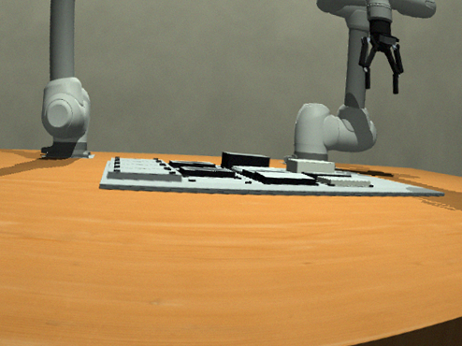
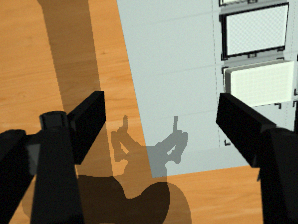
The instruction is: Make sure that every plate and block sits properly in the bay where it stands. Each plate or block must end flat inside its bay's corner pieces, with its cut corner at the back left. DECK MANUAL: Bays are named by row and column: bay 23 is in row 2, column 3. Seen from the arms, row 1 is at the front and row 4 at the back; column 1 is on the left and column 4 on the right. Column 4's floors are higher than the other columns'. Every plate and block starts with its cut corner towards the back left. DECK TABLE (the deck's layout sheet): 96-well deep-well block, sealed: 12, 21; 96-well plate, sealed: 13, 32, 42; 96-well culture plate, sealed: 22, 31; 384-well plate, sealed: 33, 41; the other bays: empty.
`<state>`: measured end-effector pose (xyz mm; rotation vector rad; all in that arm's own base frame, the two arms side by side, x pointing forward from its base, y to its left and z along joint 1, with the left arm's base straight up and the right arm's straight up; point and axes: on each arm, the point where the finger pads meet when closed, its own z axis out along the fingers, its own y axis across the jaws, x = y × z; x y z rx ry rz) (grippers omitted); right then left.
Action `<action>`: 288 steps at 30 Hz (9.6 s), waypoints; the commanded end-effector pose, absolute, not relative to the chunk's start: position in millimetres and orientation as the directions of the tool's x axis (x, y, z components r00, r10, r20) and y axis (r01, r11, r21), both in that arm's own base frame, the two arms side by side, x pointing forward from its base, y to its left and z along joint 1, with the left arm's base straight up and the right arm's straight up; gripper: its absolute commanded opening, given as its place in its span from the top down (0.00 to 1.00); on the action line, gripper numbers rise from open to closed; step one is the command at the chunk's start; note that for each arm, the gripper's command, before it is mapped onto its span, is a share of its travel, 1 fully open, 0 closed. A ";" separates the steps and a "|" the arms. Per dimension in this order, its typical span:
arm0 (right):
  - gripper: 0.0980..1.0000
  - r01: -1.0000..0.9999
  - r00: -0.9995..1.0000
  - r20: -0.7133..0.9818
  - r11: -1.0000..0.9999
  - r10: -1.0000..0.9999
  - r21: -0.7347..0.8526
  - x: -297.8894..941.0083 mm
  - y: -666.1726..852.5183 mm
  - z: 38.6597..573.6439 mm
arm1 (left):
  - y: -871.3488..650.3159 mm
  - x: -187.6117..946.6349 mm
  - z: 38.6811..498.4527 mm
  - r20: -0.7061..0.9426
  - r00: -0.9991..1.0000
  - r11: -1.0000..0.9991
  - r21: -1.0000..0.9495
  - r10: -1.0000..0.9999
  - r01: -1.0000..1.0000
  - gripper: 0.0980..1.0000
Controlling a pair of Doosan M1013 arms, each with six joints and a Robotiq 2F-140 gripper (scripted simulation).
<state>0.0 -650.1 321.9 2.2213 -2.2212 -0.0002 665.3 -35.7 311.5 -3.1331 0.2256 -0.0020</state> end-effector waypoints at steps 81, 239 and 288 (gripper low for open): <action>0.00 -1.000 0.000 0.002 0.000 -1.000 0.000 0.1 -650.3 322.8 | -370.1 698.4 203.9 0.001 0.312 -0.312 -0.002 -0.950 -0.950 0.34; 0.00 -1.000 0.000 0.002 0.000 -1.000 0.000 0.1 -650.3 322.8 | -422.2 502.5 62.0 0.001 0.035 -0.035 -0.001 -0.999 -0.999 0.34; 0.00 -1.000 0.000 0.002 0.000 -1.000 0.000 0.1 -650.3 322.8 | -422.2 502.5 42.0 0.001 0.035 -0.035 -0.001 -0.999 -0.999 0.35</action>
